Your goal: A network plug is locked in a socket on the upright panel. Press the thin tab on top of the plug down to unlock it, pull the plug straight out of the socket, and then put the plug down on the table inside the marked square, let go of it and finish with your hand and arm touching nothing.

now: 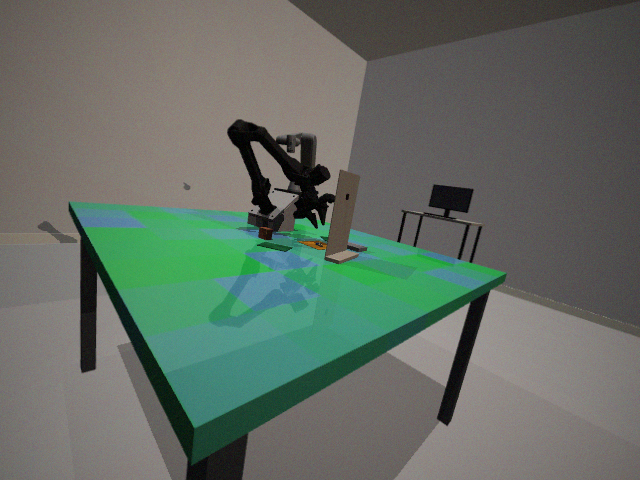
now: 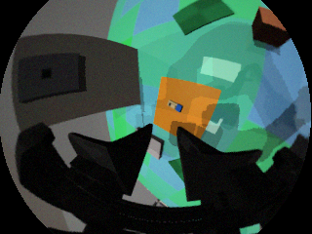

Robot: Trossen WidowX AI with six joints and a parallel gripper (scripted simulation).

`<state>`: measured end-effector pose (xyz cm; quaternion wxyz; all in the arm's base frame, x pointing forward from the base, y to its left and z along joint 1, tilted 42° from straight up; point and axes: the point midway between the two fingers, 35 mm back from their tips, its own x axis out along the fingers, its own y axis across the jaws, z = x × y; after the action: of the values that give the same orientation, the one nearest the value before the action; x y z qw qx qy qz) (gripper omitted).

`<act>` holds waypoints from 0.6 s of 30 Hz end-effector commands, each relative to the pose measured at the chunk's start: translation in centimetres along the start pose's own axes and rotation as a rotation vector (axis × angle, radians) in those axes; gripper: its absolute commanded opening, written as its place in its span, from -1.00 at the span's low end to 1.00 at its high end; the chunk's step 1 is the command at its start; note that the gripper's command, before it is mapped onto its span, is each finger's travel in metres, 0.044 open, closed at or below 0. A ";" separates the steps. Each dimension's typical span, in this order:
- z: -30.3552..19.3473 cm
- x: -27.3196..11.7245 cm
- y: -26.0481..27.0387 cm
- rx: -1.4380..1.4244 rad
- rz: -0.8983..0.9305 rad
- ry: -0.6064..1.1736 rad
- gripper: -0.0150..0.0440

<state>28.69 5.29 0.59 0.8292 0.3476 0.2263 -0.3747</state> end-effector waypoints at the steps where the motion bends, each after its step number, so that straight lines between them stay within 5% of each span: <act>1: 0.2 -0.6 0.8 0.015 0.014 -0.004 0.04; 18: 0.2 -2.7 2.0 0.014 0.015 -0.005 0.04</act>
<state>28.36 6.86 2.44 0.8295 0.3471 0.2260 -0.3747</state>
